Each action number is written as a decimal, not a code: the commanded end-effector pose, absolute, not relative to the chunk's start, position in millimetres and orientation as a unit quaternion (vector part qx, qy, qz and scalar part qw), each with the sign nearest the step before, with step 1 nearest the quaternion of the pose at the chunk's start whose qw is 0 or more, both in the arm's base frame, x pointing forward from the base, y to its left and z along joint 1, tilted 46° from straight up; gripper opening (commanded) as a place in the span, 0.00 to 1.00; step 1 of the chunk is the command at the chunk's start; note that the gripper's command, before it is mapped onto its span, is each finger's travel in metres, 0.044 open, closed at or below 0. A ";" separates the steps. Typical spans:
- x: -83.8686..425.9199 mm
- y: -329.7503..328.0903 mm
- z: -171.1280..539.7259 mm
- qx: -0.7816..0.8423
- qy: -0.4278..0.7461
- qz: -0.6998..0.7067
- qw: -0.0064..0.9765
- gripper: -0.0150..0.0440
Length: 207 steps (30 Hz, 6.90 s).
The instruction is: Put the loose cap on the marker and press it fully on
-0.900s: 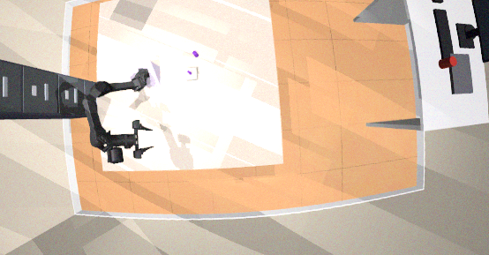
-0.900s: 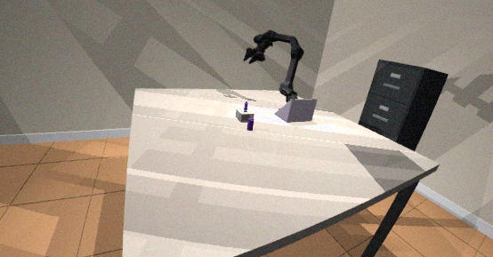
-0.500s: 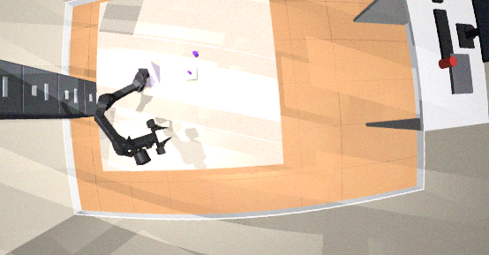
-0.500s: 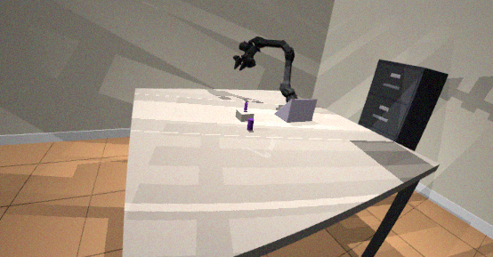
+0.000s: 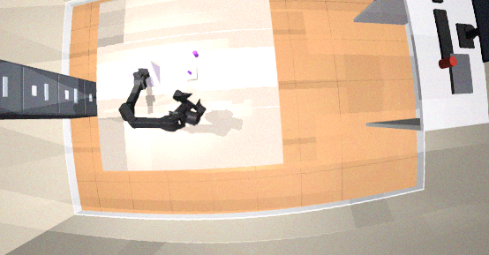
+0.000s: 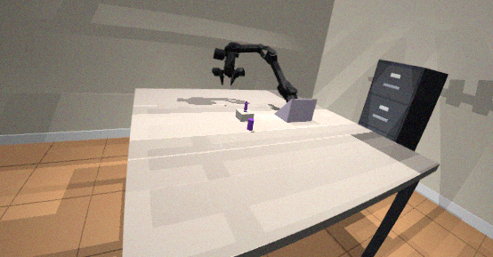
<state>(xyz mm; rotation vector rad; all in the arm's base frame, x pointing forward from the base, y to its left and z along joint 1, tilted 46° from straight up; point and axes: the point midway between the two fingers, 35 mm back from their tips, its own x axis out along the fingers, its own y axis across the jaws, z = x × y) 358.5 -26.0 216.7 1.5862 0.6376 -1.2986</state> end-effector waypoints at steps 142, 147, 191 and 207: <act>305.8 111.1 42.1 0.198 0.332 -0.575 0.721 0.25; 301.6 103.6 57.1 0.198 0.331 -0.575 0.721 0.25; 299.3 59.5 49.7 0.199 0.330 -0.576 0.721 0.25; 300.4 47.0 38.5 0.198 0.329 -0.576 0.721 0.25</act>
